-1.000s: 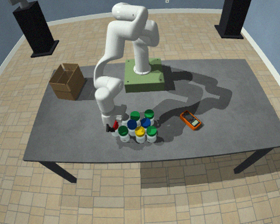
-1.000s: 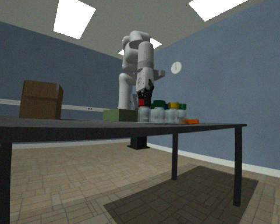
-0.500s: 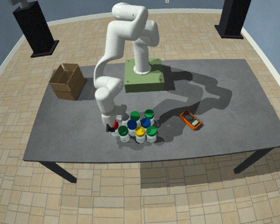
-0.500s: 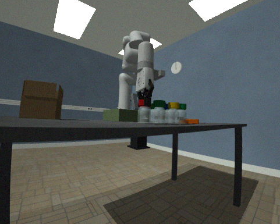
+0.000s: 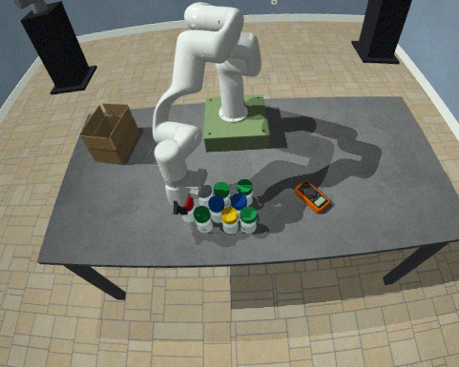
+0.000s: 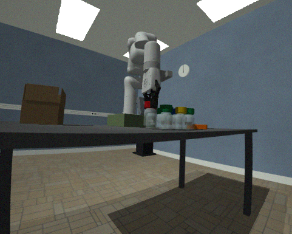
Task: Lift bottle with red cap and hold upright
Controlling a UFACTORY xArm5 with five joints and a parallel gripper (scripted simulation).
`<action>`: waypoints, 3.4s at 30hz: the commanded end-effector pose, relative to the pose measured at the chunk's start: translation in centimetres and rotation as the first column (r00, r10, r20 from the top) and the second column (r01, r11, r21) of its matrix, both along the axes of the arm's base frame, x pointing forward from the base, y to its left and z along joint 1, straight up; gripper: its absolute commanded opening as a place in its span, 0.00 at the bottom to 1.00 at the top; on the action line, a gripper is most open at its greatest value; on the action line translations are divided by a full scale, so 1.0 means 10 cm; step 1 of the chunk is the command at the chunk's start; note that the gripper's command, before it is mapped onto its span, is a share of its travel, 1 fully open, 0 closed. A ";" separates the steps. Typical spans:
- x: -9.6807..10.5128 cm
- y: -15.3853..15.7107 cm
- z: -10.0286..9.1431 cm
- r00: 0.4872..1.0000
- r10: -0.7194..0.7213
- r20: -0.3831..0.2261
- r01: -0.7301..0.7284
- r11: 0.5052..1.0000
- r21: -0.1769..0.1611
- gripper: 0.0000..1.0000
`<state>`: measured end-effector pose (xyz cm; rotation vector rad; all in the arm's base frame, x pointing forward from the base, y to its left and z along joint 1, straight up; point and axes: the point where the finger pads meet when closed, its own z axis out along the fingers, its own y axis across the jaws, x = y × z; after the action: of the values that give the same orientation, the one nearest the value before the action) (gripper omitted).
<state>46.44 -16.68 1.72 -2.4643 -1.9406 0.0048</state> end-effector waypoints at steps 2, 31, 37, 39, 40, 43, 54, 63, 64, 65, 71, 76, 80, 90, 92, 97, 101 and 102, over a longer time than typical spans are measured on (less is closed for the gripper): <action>0.01 -0.01 0.09 1.000 0.000 0.004 0.000 1.000 -0.002 0.00; 0.02 -0.01 0.42 1.000 0.000 0.003 0.000 1.000 -0.003 0.00; 0.02 -0.01 0.47 1.000 0.000 0.003 0.000 1.000 -0.003 0.00; 0.02 -0.01 0.48 1.000 0.000 0.003 0.000 1.000 -0.003 0.00; 0.02 -0.01 0.48 1.000 0.000 0.003 0.000 1.000 -0.003 0.00; 0.02 -0.01 0.49 1.000 0.000 0.003 0.000 1.000 -0.003 0.00; 0.02 -0.01 0.48 1.000 0.000 0.004 0.000 1.000 -0.001 0.00; 0.02 -0.01 0.48 1.000 0.000 0.004 0.000 1.000 -0.001 0.00; 0.02 -0.01 0.48 1.000 0.000 0.004 0.000 1.000 -0.001 0.00; 0.02 -0.01 0.48 1.000 0.000 0.004 0.000 1.000 -0.001 0.00; 0.02 -0.01 0.48 1.000 0.000 0.004 0.000 1.000 -0.001 0.00; 0.02 -0.01 0.48 1.000 0.000 0.004 0.000 1.000 -0.001 0.00; 0.02 -0.01 0.48 1.000 0.000 0.004 0.000 1.000 -0.001 0.00; 0.02 -0.01 0.48 1.000 0.000 0.004 0.000 1.000 -0.001 0.00; 0.02 -0.01 0.48 1.000 0.000 0.004 0.000 1.000 -0.001 0.00; 0.02 -0.01 0.48 1.000 0.000 0.004 0.000 1.000 -0.001 0.00; 0.02 -0.01 0.48 1.000 0.000 0.004 0.000 1.000 -0.001 0.00; 0.02 -0.01 0.48 1.000 0.000 0.004 0.000 1.000 -0.001 0.00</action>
<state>46.48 -16.71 6.35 -2.4646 -1.9408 0.0045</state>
